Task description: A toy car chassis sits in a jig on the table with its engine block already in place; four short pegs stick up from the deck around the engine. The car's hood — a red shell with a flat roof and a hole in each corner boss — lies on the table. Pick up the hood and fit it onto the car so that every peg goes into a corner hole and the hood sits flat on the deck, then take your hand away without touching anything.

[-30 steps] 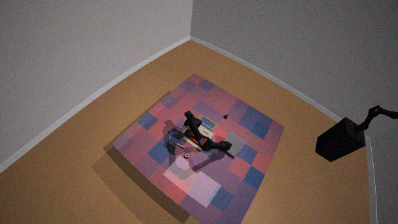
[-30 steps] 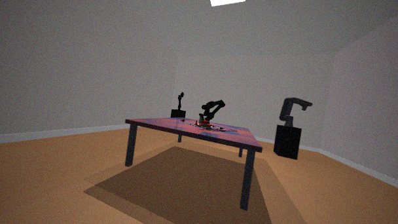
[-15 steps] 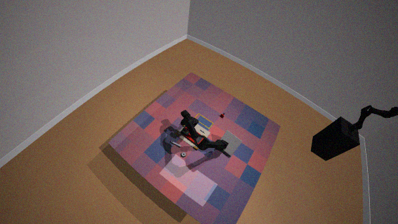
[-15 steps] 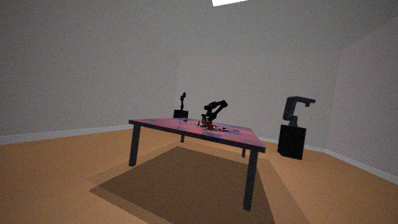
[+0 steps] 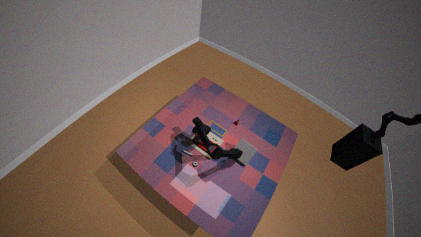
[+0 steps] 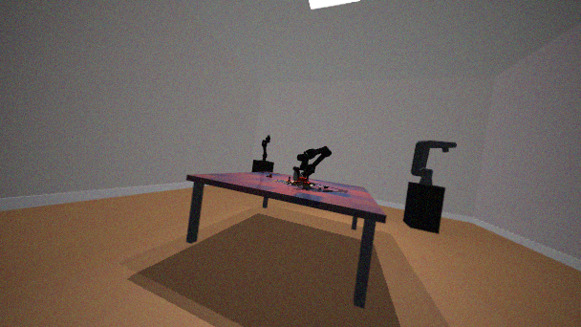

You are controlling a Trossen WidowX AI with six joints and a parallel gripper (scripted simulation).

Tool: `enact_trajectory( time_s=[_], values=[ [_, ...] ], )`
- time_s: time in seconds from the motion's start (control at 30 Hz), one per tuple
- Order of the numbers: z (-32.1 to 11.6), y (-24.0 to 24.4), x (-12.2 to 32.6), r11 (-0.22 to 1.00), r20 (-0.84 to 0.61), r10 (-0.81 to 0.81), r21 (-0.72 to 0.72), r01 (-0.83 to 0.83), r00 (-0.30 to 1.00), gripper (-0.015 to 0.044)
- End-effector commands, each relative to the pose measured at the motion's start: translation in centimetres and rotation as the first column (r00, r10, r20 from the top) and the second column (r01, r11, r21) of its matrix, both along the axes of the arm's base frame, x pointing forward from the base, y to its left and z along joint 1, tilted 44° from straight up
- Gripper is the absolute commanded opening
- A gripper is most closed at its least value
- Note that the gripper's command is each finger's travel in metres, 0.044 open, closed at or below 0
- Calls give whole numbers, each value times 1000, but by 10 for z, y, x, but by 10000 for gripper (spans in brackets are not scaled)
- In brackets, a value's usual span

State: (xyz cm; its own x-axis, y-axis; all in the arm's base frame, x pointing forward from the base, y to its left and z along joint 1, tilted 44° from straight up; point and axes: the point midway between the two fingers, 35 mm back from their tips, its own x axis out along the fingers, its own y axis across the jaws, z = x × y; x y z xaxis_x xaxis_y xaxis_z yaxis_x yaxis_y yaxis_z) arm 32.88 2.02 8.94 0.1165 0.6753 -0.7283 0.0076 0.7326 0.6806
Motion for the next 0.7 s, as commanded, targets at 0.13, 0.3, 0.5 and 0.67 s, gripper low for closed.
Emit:
enact_trajectory(
  time_s=[0.13, 0.3, 0.5, 0.67],
  values=[
    [-1, 2, -1, 1000, -3, 4, 3, -4, 1000, 0],
    [0, 1, -1, 1000, -3, 3, 3, -3, 1000, 0],
    [2, -1, -1, 1000, -3, 3, 2, -3, 1000, 0],
    [3, -2, -1, 1000, -2, 3, 2, -3, 1000, 0]
  ],
)
